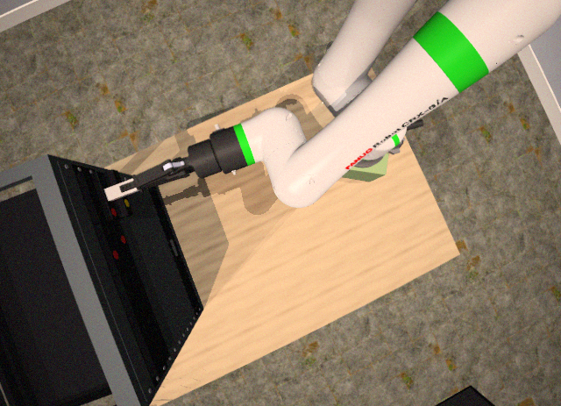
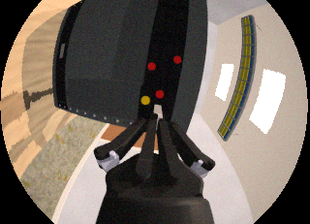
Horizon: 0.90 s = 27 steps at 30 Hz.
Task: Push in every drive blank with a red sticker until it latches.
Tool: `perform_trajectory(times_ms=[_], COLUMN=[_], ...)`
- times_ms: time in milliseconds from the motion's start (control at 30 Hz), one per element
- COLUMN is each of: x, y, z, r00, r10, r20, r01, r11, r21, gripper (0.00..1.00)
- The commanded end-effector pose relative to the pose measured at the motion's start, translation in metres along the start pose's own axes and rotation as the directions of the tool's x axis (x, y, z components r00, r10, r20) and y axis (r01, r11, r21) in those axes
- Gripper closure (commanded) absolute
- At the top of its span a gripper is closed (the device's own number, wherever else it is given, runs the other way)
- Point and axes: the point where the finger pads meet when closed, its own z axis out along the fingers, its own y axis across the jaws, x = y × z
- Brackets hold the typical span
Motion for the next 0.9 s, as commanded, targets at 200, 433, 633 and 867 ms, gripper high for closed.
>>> perform_trajectory(times_ms=[200, 433, 633, 867], x=[0.0000, 0.0000, 0.0000, 0.0000], y=[0.0004, 0.0004, 0.0004, 0.0005], z=[0.0019, 0.0031, 0.0032, 0.0061], r00=[1.000, 1.000, 1.000, 1.000], r10=[0.000, 0.000, 0.000, 0.000], r20=[0.000, 0.000, 0.000, 0.000], r01=[0.000, 0.000, 0.000, 0.000], r11=[1.000, 1.000, 1.000, 1.000], r21=[-0.001, -0.001, -0.001, -0.001], gripper=[1.00, 1.00, 1.00, 1.00])
